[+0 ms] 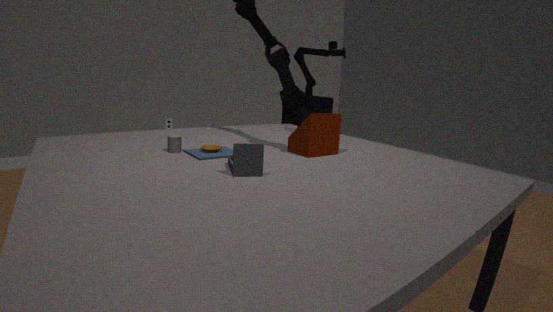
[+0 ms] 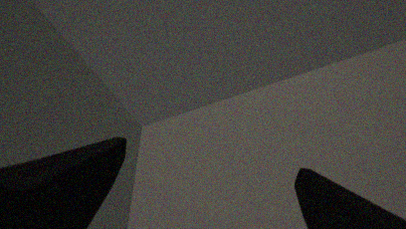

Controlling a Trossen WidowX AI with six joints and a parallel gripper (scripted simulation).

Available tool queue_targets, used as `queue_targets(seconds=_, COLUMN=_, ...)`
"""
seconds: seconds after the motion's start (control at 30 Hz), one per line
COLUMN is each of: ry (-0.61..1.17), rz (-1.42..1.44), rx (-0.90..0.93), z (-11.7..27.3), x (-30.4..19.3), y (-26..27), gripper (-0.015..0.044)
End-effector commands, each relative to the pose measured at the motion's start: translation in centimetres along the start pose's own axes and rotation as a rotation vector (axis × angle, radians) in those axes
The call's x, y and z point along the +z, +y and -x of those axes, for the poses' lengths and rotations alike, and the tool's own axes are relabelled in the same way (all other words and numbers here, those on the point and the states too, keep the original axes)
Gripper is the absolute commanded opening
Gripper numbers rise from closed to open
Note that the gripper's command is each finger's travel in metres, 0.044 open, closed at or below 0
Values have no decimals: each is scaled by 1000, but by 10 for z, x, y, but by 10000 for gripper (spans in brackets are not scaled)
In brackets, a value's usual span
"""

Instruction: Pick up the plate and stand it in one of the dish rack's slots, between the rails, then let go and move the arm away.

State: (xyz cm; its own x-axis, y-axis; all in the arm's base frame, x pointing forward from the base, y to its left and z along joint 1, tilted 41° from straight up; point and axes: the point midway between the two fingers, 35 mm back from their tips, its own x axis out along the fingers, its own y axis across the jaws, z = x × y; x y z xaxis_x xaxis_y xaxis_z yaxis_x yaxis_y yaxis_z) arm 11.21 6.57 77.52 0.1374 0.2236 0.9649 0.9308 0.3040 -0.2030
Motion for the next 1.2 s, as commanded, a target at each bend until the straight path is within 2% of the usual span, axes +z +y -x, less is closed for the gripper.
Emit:
queue_targets(seconds=0.0, ry=35, rz=-13, rx=68, z=4, x=-8, y=22, gripper=400)
queue_targets(seconds=0.37, ry=119, rz=-68, rx=236, z=21, x=-24, y=84, gripper=400)
queue_targets(seconds=0.6, ry=220, rz=-164, rx=412, z=44, x=-38, y=147, gripper=400)
queue_targets(seconds=1.17, ry=580, rz=-338, rx=809, z=146, x=-82, y=280, gripper=400)
